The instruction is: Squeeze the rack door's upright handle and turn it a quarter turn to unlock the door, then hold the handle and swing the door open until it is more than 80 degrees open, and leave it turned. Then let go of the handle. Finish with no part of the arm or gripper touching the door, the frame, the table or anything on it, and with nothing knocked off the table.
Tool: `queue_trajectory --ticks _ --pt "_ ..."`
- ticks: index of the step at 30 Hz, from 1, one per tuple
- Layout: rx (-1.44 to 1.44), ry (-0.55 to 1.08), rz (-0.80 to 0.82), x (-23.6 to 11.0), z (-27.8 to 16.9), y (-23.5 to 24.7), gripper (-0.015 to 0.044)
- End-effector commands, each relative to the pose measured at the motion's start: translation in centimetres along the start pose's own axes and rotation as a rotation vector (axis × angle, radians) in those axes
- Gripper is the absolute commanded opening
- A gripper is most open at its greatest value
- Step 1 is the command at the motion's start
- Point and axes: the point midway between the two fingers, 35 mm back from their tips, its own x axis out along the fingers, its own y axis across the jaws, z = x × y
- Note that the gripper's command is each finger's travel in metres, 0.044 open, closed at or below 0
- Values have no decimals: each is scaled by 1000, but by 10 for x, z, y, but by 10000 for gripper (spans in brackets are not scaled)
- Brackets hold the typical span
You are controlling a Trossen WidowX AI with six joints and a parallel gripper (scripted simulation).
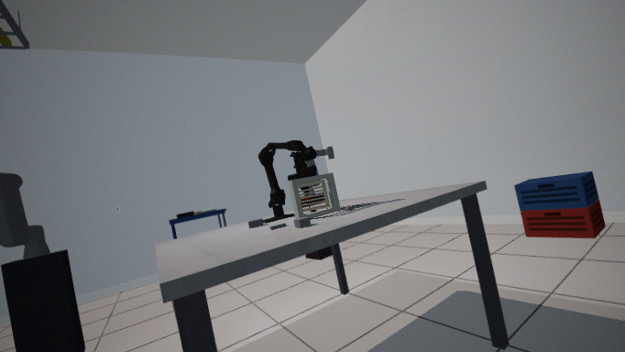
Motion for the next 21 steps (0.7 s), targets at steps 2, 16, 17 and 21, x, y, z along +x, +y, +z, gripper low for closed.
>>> queue_trajectory --ticks 2,16,17,21 --pt "91 -4 -2 0 3 9 25" --pt "274 -5 1 0 13 36 25" --pt "287 -5 1 0 14 38 25" --pt "340 -5 2 0 18 45 25"
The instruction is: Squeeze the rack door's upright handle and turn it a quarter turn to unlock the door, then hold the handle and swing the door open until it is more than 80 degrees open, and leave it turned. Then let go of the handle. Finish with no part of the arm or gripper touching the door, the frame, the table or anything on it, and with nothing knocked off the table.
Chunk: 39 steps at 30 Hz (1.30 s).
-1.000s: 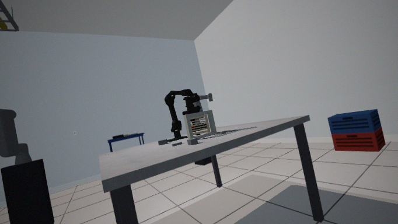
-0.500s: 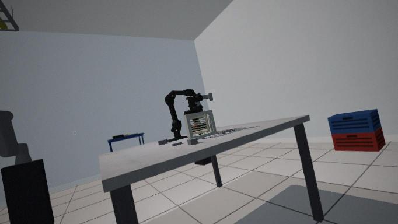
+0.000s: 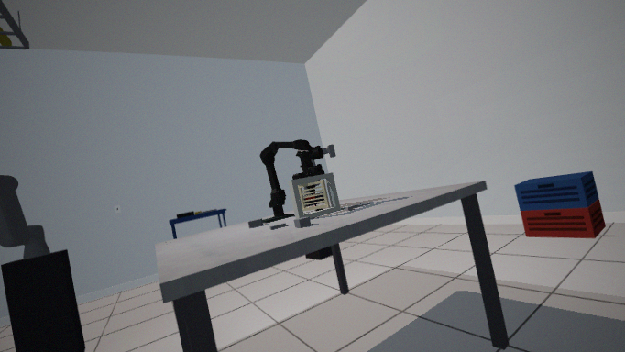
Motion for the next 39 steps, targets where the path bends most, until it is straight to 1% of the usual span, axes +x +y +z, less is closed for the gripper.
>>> queue_trajectory --ticks 1,15,32,39 --pt "83 -2 0 0 3 9 25" --pt "269 -2 3 -1 12 36 25" --pt "271 -2 3 -1 12 37 25" --pt "271 -2 3 -1 12 37 208"
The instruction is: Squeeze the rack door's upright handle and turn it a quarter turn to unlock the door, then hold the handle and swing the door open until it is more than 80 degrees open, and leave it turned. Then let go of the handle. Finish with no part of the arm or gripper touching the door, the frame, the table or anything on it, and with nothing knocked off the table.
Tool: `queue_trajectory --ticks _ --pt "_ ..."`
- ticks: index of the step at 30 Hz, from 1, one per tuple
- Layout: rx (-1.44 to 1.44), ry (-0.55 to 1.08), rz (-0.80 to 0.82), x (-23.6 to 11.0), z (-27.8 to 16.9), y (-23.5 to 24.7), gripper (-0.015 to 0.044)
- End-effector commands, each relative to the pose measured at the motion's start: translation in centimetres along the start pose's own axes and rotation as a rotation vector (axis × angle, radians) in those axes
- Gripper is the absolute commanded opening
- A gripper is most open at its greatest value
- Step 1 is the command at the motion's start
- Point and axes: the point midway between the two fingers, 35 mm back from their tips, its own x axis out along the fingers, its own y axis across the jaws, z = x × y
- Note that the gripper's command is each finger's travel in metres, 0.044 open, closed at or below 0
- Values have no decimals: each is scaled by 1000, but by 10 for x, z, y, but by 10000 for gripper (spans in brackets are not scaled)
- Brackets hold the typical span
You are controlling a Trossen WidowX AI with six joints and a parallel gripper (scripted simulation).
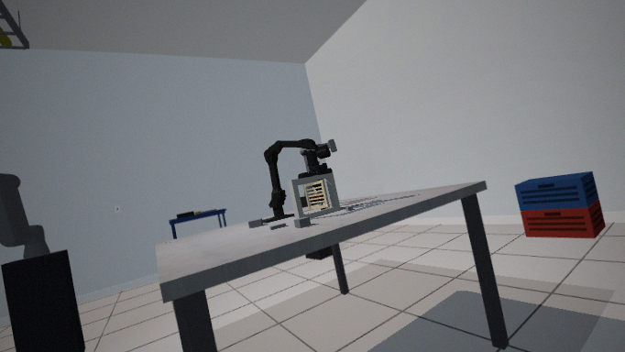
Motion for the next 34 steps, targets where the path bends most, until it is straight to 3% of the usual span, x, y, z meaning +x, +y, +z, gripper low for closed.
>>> queue_trajectory --ticks 1,4,34 --pt "12 0 0 0 0 0 235" --pt "12 0 0 0 0 0 297" --pt "12 -6 5 -34 1 1 297"
